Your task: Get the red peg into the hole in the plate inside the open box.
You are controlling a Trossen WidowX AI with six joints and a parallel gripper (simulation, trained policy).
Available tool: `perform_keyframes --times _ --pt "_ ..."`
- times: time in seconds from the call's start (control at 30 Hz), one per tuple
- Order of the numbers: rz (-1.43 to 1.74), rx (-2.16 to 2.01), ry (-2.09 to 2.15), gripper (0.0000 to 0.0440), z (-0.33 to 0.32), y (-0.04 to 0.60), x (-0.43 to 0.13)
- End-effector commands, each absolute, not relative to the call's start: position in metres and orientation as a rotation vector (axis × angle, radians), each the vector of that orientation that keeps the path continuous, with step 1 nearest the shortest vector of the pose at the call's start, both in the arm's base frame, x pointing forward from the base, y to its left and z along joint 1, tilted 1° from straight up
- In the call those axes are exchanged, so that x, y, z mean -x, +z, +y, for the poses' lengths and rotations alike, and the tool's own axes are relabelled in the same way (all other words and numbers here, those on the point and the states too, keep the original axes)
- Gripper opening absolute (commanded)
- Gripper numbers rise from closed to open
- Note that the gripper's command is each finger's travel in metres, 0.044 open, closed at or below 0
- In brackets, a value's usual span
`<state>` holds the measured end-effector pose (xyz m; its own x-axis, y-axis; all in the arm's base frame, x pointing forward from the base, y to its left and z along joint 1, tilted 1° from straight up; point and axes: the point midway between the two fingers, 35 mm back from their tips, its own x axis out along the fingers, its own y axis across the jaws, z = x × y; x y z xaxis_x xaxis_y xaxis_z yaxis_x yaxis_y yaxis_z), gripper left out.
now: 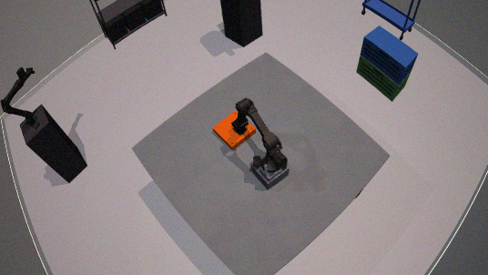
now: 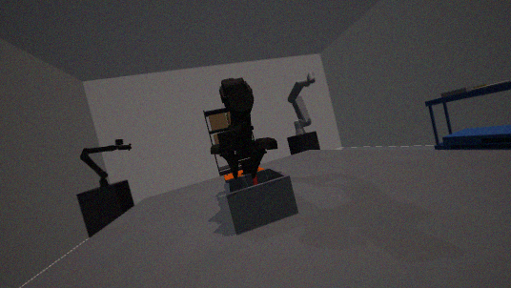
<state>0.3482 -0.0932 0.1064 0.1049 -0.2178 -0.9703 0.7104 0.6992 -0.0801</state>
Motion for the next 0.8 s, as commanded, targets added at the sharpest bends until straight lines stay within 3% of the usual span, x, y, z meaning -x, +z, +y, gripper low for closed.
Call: perform_keyframes --times 0.0,0.77 --pt "1.295 -0.455 -0.721 0.0264 -0.094 0.108 -0.348" --pt "1.275 -0.431 -0.714 0.0308 -0.093 0.118 -0.349"
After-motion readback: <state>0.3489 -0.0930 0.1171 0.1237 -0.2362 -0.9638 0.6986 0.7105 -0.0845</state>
